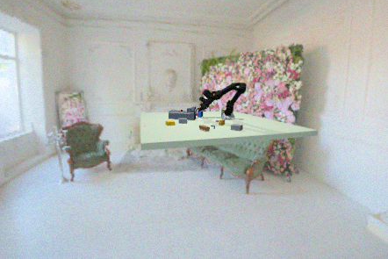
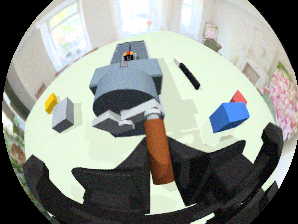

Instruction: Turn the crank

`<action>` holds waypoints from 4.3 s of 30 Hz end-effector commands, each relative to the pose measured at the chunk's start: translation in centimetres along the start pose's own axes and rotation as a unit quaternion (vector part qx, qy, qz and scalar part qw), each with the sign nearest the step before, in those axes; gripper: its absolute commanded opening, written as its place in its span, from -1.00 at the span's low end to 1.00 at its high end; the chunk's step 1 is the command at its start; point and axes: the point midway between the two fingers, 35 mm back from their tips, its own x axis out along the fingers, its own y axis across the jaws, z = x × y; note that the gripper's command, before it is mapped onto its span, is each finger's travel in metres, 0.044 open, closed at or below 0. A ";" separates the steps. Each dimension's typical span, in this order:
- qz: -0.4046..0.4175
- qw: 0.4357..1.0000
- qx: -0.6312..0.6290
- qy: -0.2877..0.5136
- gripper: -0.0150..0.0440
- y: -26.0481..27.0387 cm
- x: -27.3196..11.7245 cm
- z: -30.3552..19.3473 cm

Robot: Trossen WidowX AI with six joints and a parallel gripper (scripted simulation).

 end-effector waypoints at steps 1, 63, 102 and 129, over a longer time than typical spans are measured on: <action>0.002 1.000 -0.001 -0.003 -0.49 0.1 -0.2 0.2; 0.002 1.000 -0.001 -0.003 -0.49 0.1 -0.2 0.1; 0.000 1.000 -0.001 -0.002 1.00 0.1 -3.4 3.4; 0.035 0.998 -0.049 0.032 1.00 0.4 -6.5 11.3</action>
